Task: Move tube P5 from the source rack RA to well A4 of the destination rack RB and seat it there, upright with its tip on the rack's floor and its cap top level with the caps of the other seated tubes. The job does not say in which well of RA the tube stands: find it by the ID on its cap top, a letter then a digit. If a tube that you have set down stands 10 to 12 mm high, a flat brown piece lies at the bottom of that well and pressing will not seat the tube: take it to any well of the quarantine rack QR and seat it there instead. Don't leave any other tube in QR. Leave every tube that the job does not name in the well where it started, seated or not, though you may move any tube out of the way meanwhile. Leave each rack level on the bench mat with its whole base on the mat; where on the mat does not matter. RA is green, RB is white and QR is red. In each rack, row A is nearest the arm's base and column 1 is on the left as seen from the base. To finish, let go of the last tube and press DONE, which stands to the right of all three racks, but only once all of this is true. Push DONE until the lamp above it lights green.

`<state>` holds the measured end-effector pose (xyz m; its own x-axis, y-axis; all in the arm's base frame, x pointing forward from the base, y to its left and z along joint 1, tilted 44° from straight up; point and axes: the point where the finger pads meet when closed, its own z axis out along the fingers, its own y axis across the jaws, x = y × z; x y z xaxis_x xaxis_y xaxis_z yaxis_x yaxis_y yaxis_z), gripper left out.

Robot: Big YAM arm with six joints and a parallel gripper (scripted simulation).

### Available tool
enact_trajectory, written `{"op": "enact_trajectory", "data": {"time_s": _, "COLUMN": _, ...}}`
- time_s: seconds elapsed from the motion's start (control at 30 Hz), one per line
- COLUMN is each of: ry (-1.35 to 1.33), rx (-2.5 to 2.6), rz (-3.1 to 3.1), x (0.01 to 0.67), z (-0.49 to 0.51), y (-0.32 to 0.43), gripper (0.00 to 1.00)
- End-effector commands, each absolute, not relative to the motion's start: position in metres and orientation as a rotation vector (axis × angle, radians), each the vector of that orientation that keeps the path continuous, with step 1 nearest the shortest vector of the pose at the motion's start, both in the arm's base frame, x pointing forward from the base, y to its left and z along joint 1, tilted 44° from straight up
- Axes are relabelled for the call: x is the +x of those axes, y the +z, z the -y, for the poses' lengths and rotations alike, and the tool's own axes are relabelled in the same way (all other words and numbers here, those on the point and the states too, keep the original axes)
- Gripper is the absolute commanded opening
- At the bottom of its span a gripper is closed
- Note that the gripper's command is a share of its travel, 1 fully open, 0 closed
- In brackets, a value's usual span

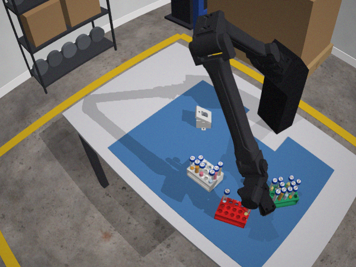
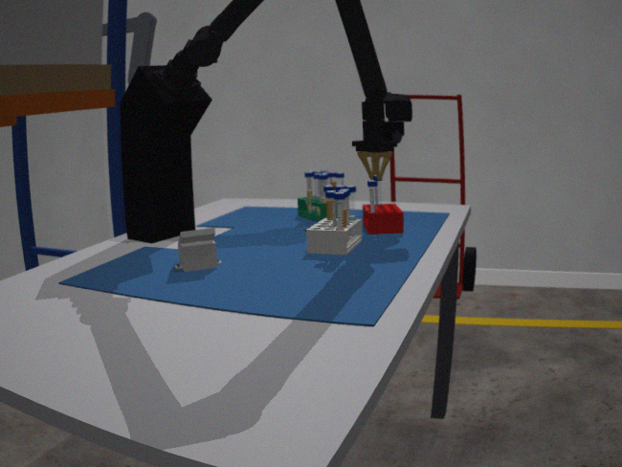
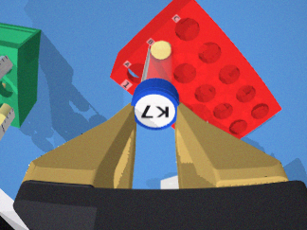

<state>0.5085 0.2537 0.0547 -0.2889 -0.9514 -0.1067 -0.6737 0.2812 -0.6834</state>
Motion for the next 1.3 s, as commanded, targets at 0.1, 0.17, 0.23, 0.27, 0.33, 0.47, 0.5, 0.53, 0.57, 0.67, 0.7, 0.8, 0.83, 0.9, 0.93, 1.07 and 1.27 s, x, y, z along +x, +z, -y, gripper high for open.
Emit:
{"op": "enact_trajectory", "data": {"time_s": 0.1, "ry": -0.714, "rx": -1.434, "rz": -2.023, "x": 0.514, "z": -0.261, "y": 0.073, "gripper": 0.0}}
{"op": "enact_trajectory", "data": {"time_s": 0.17, "ry": -0.708, "rx": -1.44, "rz": -2.02, "x": 0.507, "z": -0.264, "y": 0.077, "gripper": 0.0}}
{"op": "enact_trajectory", "data": {"time_s": 0.23, "ry": -0.703, "rx": -1.442, "rz": -2.019, "x": 0.502, "z": -0.268, "y": 0.077, "gripper": 0.0}}
{"op": "enact_trajectory", "data": {"time_s": 0.27, "ry": -0.704, "rx": -1.442, "rz": -2.021, "x": 0.501, "z": -0.268, "y": 0.077, "gripper": 0.0}}
{"op": "enact_trajectory", "data": {"time_s": 0.33, "ry": -0.706, "rx": -1.446, "rz": -2.023, "x": 0.498, "z": -0.267, "y": 0.076, "gripper": 0.0}}
{"op": "enact_trajectory", "data": {"time_s": 0.47, "ry": -0.706, "rx": -1.447, "rz": -2.024, "x": 0.495, "z": -0.267, "y": 0.077, "gripper": 0.0}}
{"op": "enact_trajectory", "data": {"time_s": 0.5, "ry": -0.706, "rx": -1.447, "rz": -2.024, "x": 0.495, "z": -0.267, "y": 0.077, "gripper": 0.0}}
{"op": "enact_trajectory", "data": {"time_s": 0.53, "ry": -0.71, "rx": -1.418, "rz": -2.031, "x": 0.504, "z": -0.26, "y": 0.084, "gripper": 0.0}}
{"op": "enact_trajectory", "data": {"time_s": 0.57, "ry": -0.71, "rx": -1.426, "rz": -2.034, "x": 0.501, "z": -0.26, "y": 0.082, "gripper": 0.0}}
{"op": "enact_trajectory", "data": {"time_s": 0.67, "ry": -0.707, "rx": -1.447, "rz": -2.025, "x": 0.492, "z": -0.266, "y": 0.081, "gripper": 0.0}}
{"op": "enact_trajectory", "data": {"time_s": 0.7, "ry": -0.706, "rx": -1.447, "rz": -2.025, "x": 0.491, "z": -0.267, "y": 0.082, "gripper": 0.0}}
{"op": "enact_trajectory", "data": {"time_s": 0.8, "ry": -0.703, "rx": -1.438, "rz": -2.018, "x": 0.493, "z": -0.27, "y": 0.089, "gripper": 0.0}}
{"op": "enact_trajectory", "data": {"time_s": 0.83, "ry": -0.704, "rx": -1.438, "rz": -2.019, "x": 0.492, "z": -0.27, "y": 0.089, "gripper": 0.0}}
{"op": "enact_trajectory", "data": {"time_s": 0.9, "ry": -0.706, "rx": -1.44, "rz": -2.024, "x": 0.49, "z": -0.268, "y": 0.089, "gripper": 0.0}}
{"op": "enact_trajectory", "data": {"time_s": 0.93, "ry": -0.709, "rx": -1.439, "rz": -2.03, "x": 0.489, "z": -0.265, "y": 0.088, "gripper": 0.0}}
{"op": "enact_trajectory", "data": {"time_s": 1.07, "ry": -0.709, "rx": -1.442, "rz": -2.029, "x": 0.486, "z": -0.265, "y": 0.088, "gripper": 0.0}}
{"op": "enact_trajectory", "data": {"time_s": 1.27, "ry": -0.706, "rx": -1.447, "rz": -2.025, "x": 0.48, "z": -0.269, "y": 0.092, "gripper": 0.0}}
